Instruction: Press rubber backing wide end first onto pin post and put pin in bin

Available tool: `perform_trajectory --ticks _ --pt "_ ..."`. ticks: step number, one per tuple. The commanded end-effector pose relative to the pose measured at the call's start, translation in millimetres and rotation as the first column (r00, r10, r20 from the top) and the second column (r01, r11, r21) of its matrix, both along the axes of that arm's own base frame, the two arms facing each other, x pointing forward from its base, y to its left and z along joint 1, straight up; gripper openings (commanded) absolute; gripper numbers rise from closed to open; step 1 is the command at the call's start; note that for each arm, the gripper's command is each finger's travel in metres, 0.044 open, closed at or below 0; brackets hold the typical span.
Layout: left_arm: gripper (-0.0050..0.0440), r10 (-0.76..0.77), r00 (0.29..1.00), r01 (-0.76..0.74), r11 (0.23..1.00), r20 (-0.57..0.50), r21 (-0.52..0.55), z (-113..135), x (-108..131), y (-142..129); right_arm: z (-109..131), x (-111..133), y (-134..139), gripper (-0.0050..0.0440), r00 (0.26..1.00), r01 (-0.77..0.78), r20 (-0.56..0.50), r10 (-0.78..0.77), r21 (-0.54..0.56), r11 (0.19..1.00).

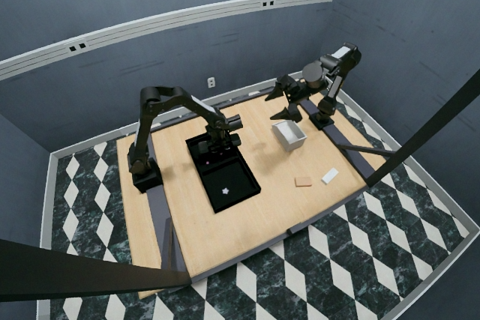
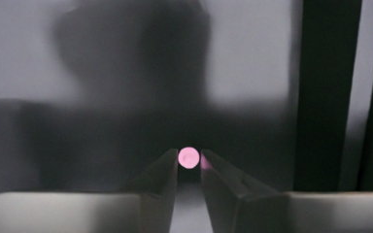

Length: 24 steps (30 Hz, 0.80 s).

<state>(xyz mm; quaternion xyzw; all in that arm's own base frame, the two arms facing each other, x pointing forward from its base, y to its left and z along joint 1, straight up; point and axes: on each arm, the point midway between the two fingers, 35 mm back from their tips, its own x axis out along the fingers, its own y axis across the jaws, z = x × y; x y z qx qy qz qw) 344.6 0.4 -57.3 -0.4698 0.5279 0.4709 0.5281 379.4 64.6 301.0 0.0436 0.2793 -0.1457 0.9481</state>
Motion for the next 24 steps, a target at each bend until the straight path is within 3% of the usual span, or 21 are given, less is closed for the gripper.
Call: perform_trajectory --ticks 1,6,11,24 --pt "0.0033 0.002 1.000 -0.002 1.000 0.023 -0.001 7 5 0 9 -2 -1 0.0440 1.000 0.002 0.023 -0.002 0.008 1.000" --pt "0.0000 0.005 1.000 -0.005 1.000 0.024 -0.001 8 2 1 9 -2 -1 0.0440 1.000 0.002 0.023 -0.002 0.008 1.000" --pt "0.0000 0.002 1.000 -0.002 1.000 0.023 -0.001 7 4 0 9 -2 -1 0.0440 1.000 0.002 0.023 -0.002 0.008 1.000" --pt "-0.0020 0.003 0.999 -0.003 1.000 0.046 -0.003 68 7 -3 12 -1 -1 0.0440 1.000 -0.011 0.023 0.011 0.009 1.000"
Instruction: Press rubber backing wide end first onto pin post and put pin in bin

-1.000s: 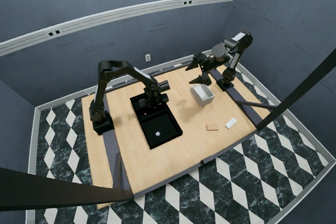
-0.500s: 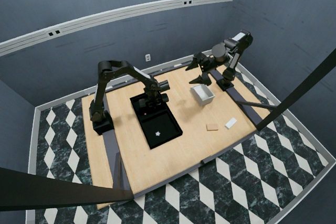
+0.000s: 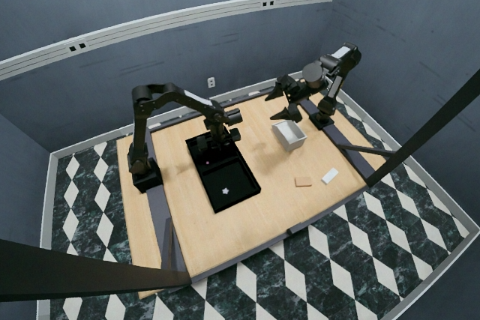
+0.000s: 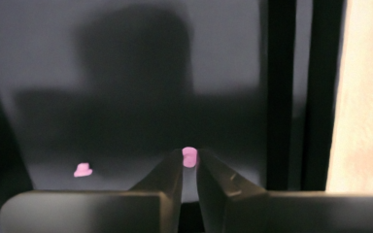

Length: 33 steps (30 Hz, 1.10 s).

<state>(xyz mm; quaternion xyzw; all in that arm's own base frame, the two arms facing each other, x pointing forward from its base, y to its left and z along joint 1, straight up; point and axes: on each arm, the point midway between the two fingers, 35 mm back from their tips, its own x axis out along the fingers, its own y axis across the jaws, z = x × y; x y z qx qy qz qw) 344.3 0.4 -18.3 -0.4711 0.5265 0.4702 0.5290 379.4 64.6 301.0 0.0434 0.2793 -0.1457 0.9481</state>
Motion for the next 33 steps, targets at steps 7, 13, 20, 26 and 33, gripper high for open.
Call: perform_trajectory --ticks 7,13,20,26,33 --pt "-0.0050 0.002 1.000 -0.002 1.000 0.020 -0.005 33 -9 -42 14 -1 0 0.0440 0.992 -0.128 -0.012 0.128 0.010 0.992" --pt "-0.0050 0.002 1.000 -0.002 1.000 0.024 -0.012 35 -26 -124 12 -3 6 0.0440 0.916 -0.394 -0.071 0.394 0.015 0.919" --pt "-0.0050 0.002 1.000 -0.002 1.000 0.011 -0.009 32 -41 -168 11 -4 9 0.0440 0.851 -0.520 -0.083 0.519 0.020 0.854" --pt "-0.0050 0.000 1.000 0.000 1.000 0.016 -0.006 32 -46 -188 12 -5 10 0.0440 0.834 -0.546 -0.081 0.546 0.020 0.837" --pt "-0.0050 0.003 1.000 -0.003 1.000 0.021 -0.013 35 -45 -188 10 -5 11 0.0440 0.833 -0.547 -0.085 0.547 0.024 0.837"
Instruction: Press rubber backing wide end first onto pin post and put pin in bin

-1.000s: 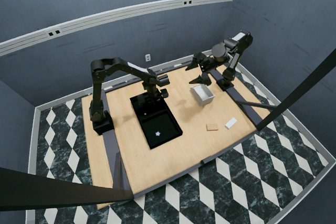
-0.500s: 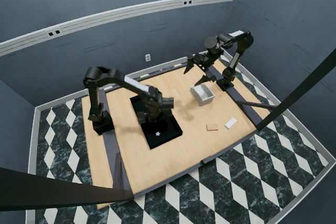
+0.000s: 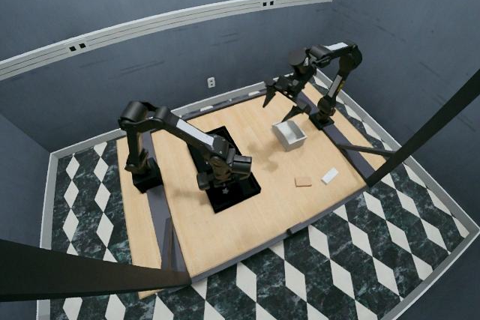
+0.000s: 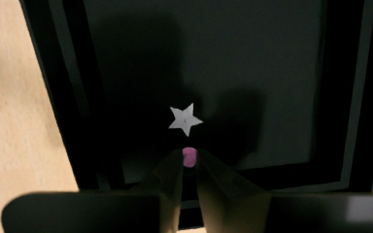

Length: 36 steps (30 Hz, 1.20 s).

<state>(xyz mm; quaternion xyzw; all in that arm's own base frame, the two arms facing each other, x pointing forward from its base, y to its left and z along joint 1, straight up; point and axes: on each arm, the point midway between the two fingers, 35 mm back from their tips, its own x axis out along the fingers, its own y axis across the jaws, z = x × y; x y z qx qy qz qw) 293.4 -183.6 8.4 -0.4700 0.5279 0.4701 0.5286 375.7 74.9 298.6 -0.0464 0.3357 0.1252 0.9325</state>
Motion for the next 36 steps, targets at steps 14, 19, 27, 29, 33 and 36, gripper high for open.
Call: perform_trajectory --ticks 14,19,27,29,33,36 --pt "-0.0050 0.002 1.000 -0.002 1.000 0.003 0.001 -34 0 -1 10 -2 0 0.0440 1.000 -0.004 0.024 0.004 0.006 1.000" --pt "-0.0050 0.002 1.000 -0.002 1.000 0.003 0.001 -43 0 -1 10 -2 0 0.0440 1.000 -0.004 0.024 0.004 0.006 1.000" --pt "-0.0050 0.002 1.000 -0.001 1.000 0.021 -0.012 -36 4 -3 10 -2 0 0.0440 1.000 -0.004 0.024 0.004 0.006 1.000" --pt "-0.0050 0.002 1.000 -0.001 1.000 0.021 -0.012 -36 4 -3 10 -2 0 0.0440 1.000 -0.004 0.024 0.004 0.006 1.000" --pt "-0.0050 0.002 1.000 -0.002 1.000 0.002 0.000 -51 0 -2 10 -2 0 0.0440 1.000 -0.004 0.024 0.004 0.006 1.000" --pt "-0.0050 0.001 1.000 -0.001 1.000 0.002 0.000 -51 0 -1 10 -2 0 0.0440 1.000 -0.004 0.024 0.004 0.006 1.000"
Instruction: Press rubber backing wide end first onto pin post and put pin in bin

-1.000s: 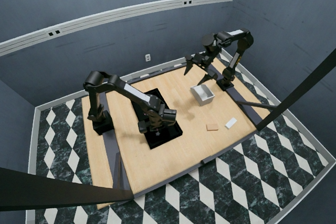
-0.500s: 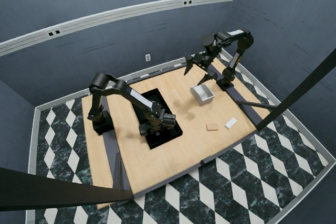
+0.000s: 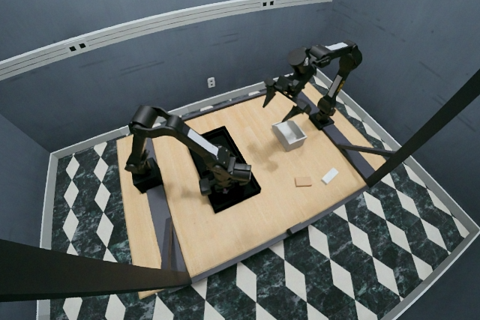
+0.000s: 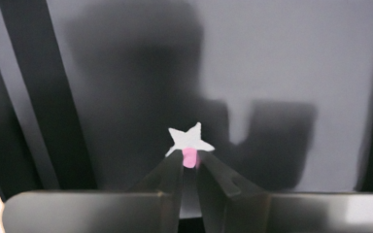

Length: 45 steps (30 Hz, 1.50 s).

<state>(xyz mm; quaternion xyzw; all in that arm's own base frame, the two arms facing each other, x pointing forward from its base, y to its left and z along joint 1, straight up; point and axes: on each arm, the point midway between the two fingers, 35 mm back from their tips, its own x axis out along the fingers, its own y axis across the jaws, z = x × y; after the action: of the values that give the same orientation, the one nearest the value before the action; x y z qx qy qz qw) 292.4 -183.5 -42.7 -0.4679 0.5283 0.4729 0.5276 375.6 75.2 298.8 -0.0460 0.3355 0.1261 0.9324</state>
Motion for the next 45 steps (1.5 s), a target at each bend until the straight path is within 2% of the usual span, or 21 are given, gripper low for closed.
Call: perform_trajectory --ticks 1,2,10,39,45 --pt "-0.0050 0.000 1.000 0.000 1.000 0.008 -0.004 0.5 0.8 -1.5 9.4 -1.7 -0.2 0.0440 1.000 -0.002 0.024 0.002 0.005 1.000" --pt "-0.0050 0.001 1.000 0.000 1.000 0.028 -0.017 7.1 5.7 -4.3 9.4 -1.7 -0.2 0.0440 1.000 -0.002 0.024 0.002 0.005 1.000" --pt "-0.0050 0.000 1.000 0.000 1.000 0.027 -0.016 7.1 5.5 -3.7 9.4 -1.7 -0.2 0.0440 1.000 -0.002 0.024 0.002 0.005 1.000" --pt "-0.0050 0.000 1.000 0.000 1.000 0.025 -0.015 5.3 2.7 -1.9 9.4 -1.7 -0.2 0.0440 1.000 -0.002 0.024 0.002 0.005 1.000" --pt "-0.0050 0.000 1.000 0.000 1.000 0.012 -0.007 -1.2 0.9 -0.6 9.4 -1.7 -0.2 0.0440 1.000 -0.002 0.024 0.002 0.005 1.000"
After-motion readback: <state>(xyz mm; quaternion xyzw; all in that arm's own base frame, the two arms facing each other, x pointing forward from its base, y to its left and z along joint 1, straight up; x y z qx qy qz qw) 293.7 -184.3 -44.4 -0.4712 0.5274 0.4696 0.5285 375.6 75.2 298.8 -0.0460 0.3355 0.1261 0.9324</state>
